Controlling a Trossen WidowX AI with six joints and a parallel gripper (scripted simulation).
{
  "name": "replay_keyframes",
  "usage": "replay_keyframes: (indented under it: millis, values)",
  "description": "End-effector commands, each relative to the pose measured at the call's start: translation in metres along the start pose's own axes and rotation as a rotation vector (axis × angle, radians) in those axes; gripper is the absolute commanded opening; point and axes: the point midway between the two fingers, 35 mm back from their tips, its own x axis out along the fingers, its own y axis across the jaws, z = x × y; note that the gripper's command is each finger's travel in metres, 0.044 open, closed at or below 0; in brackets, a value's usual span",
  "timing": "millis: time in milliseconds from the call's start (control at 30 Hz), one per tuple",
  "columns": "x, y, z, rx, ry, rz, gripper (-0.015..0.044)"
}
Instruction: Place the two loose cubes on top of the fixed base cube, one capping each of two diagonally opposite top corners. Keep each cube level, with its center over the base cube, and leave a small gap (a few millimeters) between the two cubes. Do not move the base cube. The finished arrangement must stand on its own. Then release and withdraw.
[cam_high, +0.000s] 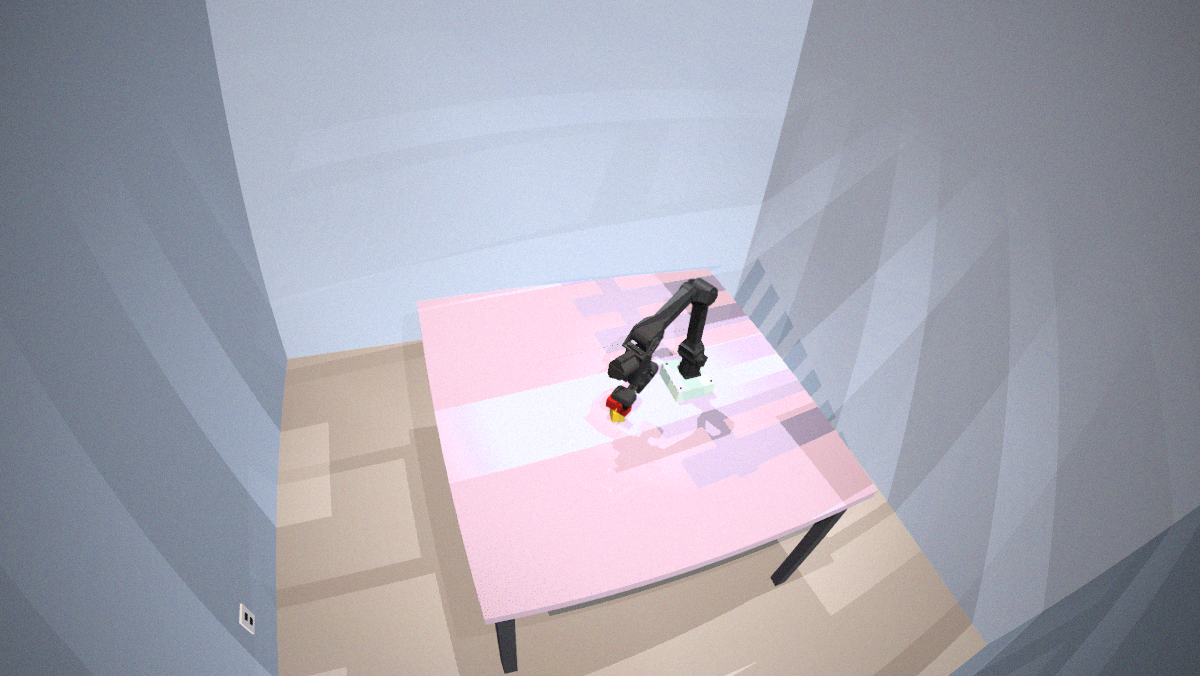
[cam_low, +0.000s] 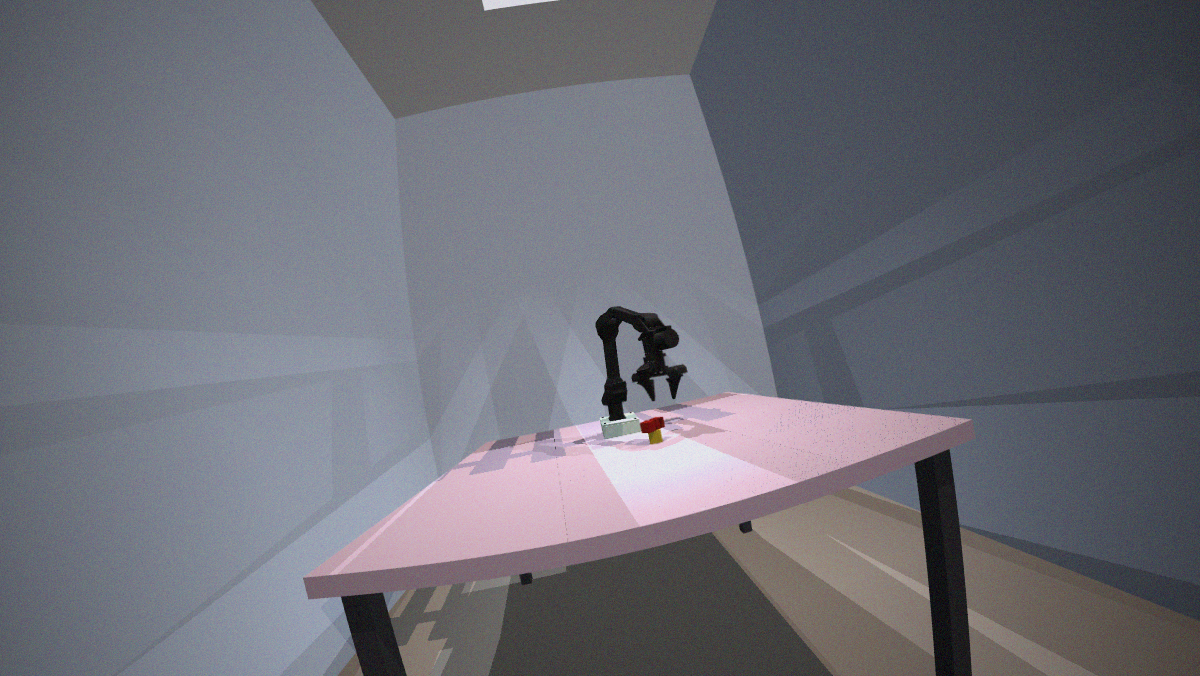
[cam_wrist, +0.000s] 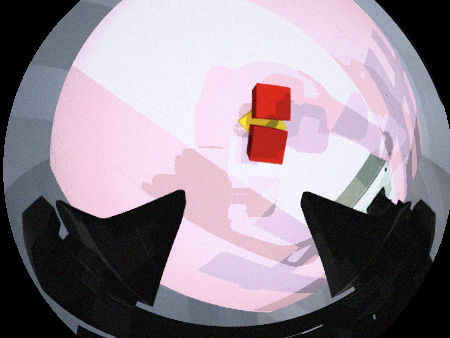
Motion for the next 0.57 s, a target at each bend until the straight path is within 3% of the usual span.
replay_keyframes:
  millis: [0,100,533]
  values:
    - [-0.001,0.009,-0.056,-0.002,0.003,-0.002,0.04]
    - [-0.002,0.01,-0.076,-0.002,0.005,-0.001,0.04]
    - [-0.002,0.01,-0.076,-0.002,0.005,-0.001,0.04]
